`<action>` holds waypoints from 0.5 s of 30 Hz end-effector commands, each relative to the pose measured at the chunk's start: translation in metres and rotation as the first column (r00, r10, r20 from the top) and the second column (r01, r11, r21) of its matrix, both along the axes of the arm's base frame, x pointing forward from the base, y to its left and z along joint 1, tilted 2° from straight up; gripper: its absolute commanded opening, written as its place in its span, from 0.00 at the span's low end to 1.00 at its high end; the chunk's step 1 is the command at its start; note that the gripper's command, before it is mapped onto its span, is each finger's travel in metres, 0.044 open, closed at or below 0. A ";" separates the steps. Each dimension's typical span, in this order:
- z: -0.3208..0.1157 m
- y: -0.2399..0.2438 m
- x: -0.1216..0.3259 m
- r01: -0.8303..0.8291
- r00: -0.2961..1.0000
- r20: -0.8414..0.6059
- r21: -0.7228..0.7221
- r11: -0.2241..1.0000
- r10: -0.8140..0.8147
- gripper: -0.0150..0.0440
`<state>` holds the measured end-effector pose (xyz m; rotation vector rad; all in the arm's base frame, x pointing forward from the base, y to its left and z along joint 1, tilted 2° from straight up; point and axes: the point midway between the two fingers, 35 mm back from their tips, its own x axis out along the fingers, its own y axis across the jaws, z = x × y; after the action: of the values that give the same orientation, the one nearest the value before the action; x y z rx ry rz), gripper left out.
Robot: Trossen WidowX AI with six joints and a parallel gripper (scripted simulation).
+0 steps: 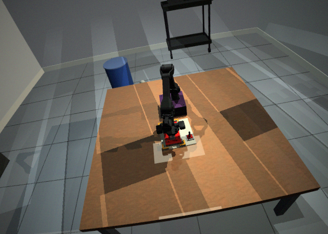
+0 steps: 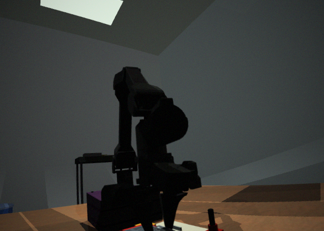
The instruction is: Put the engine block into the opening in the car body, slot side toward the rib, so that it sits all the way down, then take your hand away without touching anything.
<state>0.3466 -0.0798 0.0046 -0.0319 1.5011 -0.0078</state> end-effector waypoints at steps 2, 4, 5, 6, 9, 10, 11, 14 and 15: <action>0.000 0.000 0.000 0.000 1.000 0.000 0.000 1.000 0.000 0.66; 0.000 0.000 0.000 0.000 1.000 0.000 0.000 1.000 0.000 0.75; 0.000 0.000 0.000 0.000 1.000 0.000 0.000 1.000 0.000 0.79; 0.000 0.000 0.000 0.000 1.000 0.000 0.000 1.000 0.000 0.83; 0.000 0.000 0.000 0.000 1.000 0.000 0.000 1.000 0.000 0.97; 0.000 0.000 0.000 0.000 1.000 0.000 0.000 1.000 0.000 1.00; 0.000 0.000 0.000 0.000 1.000 0.000 0.000 1.000 0.000 1.00; 0.000 0.000 0.000 0.000 1.000 0.000 0.000 1.000 0.000 1.00; 0.000 0.000 0.000 0.000 1.000 0.000 0.000 1.000 0.000 1.00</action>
<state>0.3466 -0.0797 0.0046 -0.0313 1.5011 -0.0074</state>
